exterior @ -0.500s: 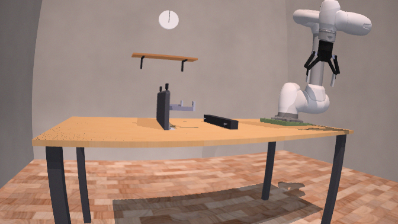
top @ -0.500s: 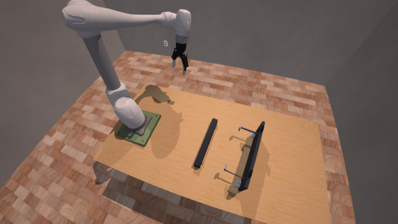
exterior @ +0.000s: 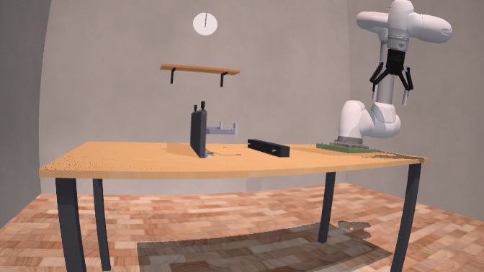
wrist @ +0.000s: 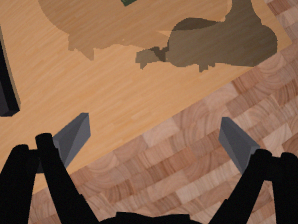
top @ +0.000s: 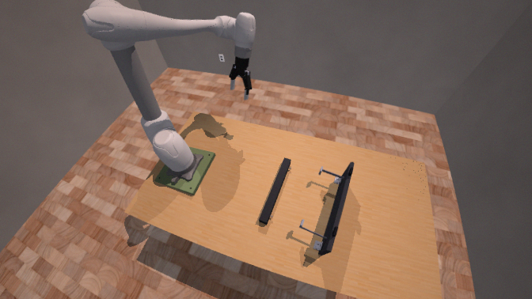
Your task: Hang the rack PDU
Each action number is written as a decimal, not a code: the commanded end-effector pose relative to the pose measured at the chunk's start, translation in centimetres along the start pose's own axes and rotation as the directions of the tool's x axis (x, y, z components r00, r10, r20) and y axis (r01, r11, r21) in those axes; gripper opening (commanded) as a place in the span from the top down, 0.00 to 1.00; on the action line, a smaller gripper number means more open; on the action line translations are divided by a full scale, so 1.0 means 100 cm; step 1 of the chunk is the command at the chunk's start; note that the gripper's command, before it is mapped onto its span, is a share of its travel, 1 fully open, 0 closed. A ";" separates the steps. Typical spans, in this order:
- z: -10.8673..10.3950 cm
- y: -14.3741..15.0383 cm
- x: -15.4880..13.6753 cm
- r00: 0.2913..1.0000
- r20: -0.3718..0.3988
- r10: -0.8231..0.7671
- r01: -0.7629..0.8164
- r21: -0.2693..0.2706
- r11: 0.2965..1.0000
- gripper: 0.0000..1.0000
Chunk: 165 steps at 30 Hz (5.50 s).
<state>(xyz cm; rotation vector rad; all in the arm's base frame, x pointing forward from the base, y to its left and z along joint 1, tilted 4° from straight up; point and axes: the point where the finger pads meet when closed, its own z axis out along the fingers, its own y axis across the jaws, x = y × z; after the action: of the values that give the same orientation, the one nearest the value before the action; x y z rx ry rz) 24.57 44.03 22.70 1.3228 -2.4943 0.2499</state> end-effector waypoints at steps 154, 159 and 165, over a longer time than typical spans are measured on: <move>0.214 -0.524 0.113 0.831 0.306 -0.465 0.461 0.090 0.883 0.45; 0.223 -0.524 0.110 0.831 0.306 -0.465 0.461 0.090 0.883 0.45; 0.255 -0.521 0.100 0.831 0.306 -0.465 0.461 0.090 0.883 0.45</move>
<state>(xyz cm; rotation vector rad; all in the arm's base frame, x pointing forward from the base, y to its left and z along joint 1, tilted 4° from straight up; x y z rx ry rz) 57.84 -0.34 4.08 2.0630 -2.3034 -0.0700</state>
